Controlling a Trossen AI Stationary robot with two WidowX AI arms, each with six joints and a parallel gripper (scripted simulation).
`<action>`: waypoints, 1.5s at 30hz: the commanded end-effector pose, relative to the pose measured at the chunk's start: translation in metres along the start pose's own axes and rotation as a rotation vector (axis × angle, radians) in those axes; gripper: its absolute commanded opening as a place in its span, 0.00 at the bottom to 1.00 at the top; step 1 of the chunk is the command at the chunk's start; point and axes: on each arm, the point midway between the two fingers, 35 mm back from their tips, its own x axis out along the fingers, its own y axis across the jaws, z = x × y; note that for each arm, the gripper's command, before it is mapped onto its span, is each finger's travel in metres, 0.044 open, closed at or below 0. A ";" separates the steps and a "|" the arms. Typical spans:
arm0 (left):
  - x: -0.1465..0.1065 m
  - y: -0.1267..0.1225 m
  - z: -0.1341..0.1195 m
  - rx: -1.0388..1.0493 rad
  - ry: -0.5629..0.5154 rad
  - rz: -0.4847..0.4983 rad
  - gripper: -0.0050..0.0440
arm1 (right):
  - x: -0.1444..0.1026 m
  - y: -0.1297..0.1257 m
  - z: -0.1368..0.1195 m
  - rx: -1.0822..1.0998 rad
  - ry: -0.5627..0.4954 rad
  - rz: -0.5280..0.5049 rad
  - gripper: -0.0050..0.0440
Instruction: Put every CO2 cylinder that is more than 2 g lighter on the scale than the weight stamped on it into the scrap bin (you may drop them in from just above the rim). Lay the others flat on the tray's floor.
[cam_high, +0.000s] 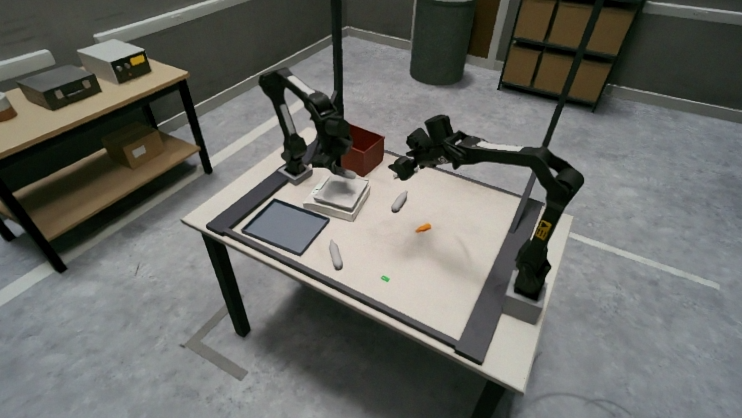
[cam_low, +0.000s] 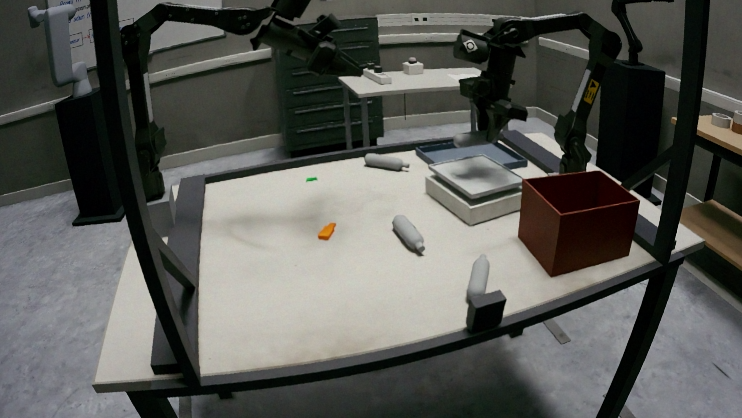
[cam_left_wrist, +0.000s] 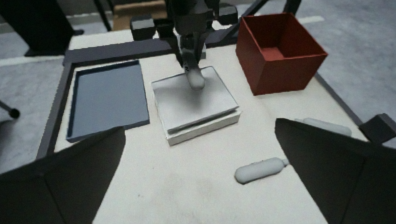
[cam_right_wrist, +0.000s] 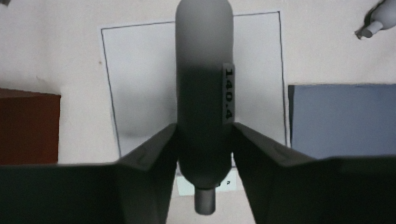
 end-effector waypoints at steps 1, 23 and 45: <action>-0.007 0.000 0.010 -0.002 -0.028 0.001 1.00 | -0.027 -0.001 0.010 0.001 -0.007 -0.004 0.09; -0.016 -0.070 0.098 0.071 -0.029 -0.121 1.00 | -0.036 0.087 0.042 0.058 -0.069 -0.018 0.00; -0.044 -0.132 0.143 0.136 -0.026 -0.224 1.00 | -0.047 0.264 -0.031 -0.067 -0.142 0.073 0.00</action>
